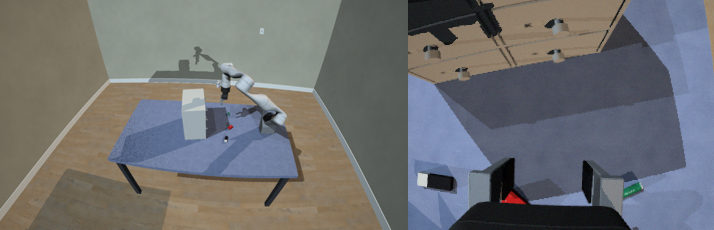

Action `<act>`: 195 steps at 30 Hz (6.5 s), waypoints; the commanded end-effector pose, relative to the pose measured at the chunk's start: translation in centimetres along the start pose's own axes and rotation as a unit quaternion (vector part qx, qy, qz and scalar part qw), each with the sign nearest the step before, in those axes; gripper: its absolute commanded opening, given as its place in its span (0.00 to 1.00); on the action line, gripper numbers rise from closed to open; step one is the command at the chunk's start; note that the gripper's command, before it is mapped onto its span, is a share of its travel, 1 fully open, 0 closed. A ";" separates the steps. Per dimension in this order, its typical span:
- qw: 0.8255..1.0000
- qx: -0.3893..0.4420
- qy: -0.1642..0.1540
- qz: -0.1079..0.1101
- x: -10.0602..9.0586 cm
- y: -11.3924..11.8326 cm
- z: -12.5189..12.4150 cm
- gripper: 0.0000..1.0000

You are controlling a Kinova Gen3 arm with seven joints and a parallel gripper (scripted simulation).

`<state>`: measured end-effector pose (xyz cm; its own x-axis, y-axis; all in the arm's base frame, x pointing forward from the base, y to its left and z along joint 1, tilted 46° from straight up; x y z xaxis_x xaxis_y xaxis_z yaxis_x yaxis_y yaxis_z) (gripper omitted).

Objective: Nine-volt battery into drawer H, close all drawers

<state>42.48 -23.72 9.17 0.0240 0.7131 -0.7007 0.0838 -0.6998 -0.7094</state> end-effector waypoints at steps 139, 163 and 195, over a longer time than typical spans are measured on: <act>0.949 -0.106 0.295 0.030 14.5 -0.4 -2.3 1.00; 0.949 -0.109 0.295 0.030 20.0 -0.5 -2.3 1.00; 0.949 -0.109 0.295 0.030 20.0 -0.5 -2.3 1.00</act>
<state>45.39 -9.15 -4.12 0.5870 0.6170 -0.5242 0.2659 -0.7585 -0.5950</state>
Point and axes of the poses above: the point where the finger pads meet when closed, its own x axis out along the fingers, its own y axis across the jaws, z = x × y, the point moved 10 cm from there along -x, back along the fingers, and after that the axes turned 12 degrees about -x, right-handed, at the moved point
